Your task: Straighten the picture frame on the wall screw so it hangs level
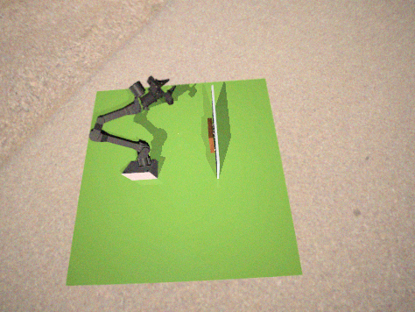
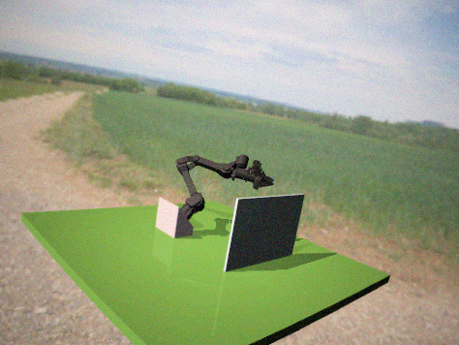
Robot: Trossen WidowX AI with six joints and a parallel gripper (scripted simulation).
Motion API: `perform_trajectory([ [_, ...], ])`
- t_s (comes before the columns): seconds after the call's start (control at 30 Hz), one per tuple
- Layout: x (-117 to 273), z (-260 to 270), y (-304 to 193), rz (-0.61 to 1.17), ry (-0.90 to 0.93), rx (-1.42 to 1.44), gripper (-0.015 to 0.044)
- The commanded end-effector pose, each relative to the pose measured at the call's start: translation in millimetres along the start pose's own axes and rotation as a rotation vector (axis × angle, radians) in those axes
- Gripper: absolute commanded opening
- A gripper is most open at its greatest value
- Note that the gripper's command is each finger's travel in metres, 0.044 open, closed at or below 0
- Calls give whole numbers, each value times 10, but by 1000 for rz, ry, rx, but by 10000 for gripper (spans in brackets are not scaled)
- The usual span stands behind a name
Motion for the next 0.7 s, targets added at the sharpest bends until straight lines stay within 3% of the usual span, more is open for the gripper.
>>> perform_trajectory([
  [0.0, 353, -501, -47, -97, -204, -307, 260],
  [0.53, 1210, -1489, -239, -617, -426, -1055, 260],
  [0.67, 1233, -1514, -246, -635, -425, -1075, 260],
])
Point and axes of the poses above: the point midway between the two fingers, 35 mm back from their tips, its own x axis back along the fingers, its own z axis across the jaws, y = z × x, the point moved 8 cm from there along x, back along the fingers, and after that the axes turned 10 degrees about -x, right-handed, at the moved point
